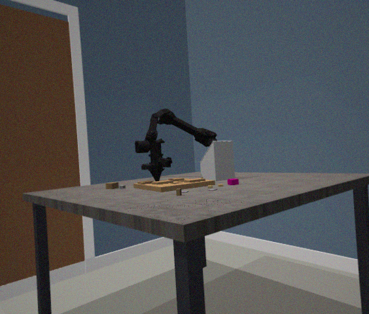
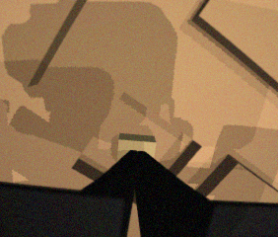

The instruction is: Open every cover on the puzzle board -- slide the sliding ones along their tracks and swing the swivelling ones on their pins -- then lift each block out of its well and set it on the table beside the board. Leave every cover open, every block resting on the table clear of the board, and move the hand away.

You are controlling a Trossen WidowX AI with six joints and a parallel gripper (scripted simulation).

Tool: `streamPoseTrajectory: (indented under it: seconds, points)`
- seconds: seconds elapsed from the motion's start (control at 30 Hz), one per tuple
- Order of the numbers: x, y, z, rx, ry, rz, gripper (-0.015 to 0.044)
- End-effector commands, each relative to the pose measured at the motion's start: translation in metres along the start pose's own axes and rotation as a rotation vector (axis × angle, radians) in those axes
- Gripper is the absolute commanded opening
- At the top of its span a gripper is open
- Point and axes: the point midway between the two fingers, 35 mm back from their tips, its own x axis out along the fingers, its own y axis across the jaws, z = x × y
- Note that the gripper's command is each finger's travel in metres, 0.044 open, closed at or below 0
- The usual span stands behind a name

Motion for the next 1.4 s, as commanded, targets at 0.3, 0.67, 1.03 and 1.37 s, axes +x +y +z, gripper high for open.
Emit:
streamPoseTrajectory:
  seconds: [0.3,0.67,1.03,1.37]
  points:
    - [0.002,0.0,0.002,0.001,-0.003,0.001,0.0]
    - [-0.004,0.0,0.001,0.596,-0.003,0.001,0.0]
    - [-0.011,-0.001,0.001,0.886,-0.003,0.0,0.0105]
    - [-0.03,-0.002,0.001,1.129,-0.005,0.001,0.0144]
